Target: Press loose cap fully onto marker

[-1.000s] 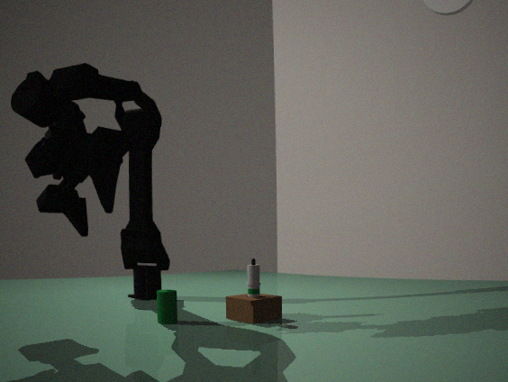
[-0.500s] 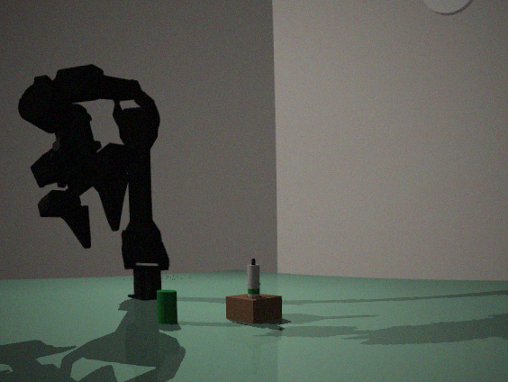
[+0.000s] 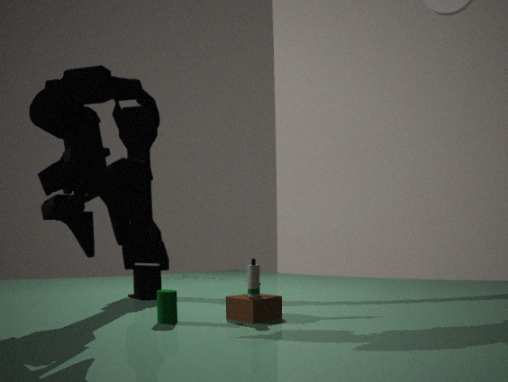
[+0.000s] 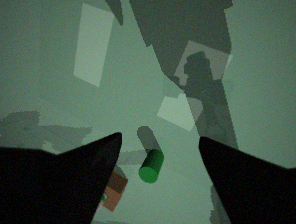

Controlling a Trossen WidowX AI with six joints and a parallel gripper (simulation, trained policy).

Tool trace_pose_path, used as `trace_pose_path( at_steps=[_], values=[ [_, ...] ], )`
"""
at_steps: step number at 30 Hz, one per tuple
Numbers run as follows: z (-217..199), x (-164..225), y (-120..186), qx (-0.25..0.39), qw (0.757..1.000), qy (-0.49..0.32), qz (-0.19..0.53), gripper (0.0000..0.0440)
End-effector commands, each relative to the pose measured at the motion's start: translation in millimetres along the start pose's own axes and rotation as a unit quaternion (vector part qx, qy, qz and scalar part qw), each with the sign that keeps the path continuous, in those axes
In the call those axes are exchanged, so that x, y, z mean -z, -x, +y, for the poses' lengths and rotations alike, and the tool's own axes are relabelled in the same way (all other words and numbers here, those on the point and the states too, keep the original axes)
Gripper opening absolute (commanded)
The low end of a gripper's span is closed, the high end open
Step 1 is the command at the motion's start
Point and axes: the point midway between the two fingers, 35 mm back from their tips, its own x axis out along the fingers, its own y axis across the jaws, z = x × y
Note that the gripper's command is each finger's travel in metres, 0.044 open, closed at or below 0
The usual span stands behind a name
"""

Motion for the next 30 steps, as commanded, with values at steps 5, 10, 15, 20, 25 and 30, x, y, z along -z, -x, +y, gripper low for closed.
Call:
trace_pose_path(
  at_steps=[5, 10, 15, 20, 25, 30],
  values=[
    [3, 1, -8, 0.028, 1.0, 0.006, 0.006, 0.031],
    [4, 4, -13, 0.044, 0.999, 0.011, 0.011, 0.031],
    [5, 7, -17, 0.06, 0.998, 0.016, 0.016, 0.0309],
    [7, 10, -22, 0.075, 0.997, 0.022, 0.02, 0.0309],
    [9, 15, -27, 0.09, 0.995, 0.028, 0.024, 0.0308],
    [12, 20, -31, 0.105, 0.993, 0.036, 0.029, 0.0307]
  ],
)
